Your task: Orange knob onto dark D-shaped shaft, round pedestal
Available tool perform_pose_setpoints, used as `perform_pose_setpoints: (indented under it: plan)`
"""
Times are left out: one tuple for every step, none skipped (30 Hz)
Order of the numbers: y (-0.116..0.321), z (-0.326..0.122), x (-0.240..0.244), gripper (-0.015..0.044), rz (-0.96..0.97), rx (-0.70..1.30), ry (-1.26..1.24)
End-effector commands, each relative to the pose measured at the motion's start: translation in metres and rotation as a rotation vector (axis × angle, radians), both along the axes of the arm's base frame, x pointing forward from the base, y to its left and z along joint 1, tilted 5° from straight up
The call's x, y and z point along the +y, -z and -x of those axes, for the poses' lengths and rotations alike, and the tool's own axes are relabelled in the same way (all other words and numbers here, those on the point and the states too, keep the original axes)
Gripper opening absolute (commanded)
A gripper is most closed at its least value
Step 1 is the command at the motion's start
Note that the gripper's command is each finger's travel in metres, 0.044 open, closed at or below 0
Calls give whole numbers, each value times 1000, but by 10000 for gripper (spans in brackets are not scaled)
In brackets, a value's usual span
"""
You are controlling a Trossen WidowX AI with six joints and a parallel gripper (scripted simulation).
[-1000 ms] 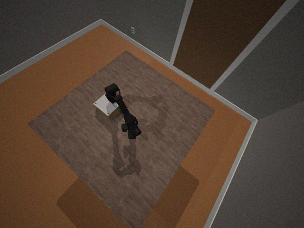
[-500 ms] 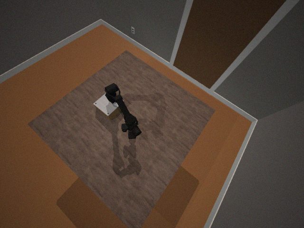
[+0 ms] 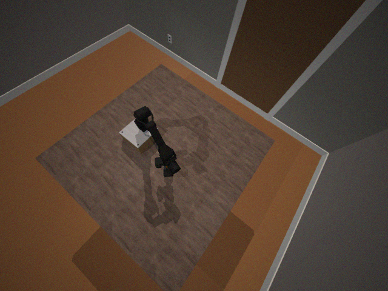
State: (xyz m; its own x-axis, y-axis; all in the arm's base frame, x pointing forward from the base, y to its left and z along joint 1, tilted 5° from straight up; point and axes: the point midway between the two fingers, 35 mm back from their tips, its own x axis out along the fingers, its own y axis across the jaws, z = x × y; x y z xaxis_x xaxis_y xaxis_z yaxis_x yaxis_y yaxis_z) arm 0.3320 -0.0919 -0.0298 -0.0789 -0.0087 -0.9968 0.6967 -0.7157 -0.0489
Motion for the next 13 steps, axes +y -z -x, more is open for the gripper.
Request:
perform_pose_setpoints:
  plan:
    - [-43, -9, -2, 440, 6, -21, 0]
    - [-63, -10, -1, 440, 6, -21, 0]
    - [-79, -9, -1, 440, 5, -21, 0]
    - [-89, -9, 0, 440, 5, -21, 0]
    - [-92, -8, 0, 440, 5, -21, 0]
    - [-92, -8, 0, 440, 5, -21, 0]
    - [-92, -8, 0, 440, 5, -21, 0]
    - [-92, -10, -1, 440, 5, -21, 0]
    - [-92, -11, -1, 440, 5, -21, 0]
    - [-92, -11, -1, 440, 5, -21, 0]
    - [-92, -11, -1, 440, 5, -21, 0]
    - [-92, -11, -1, 440, 5, -21, 0]
    - [-92, -11, -1, 440, 5, -21, 0]
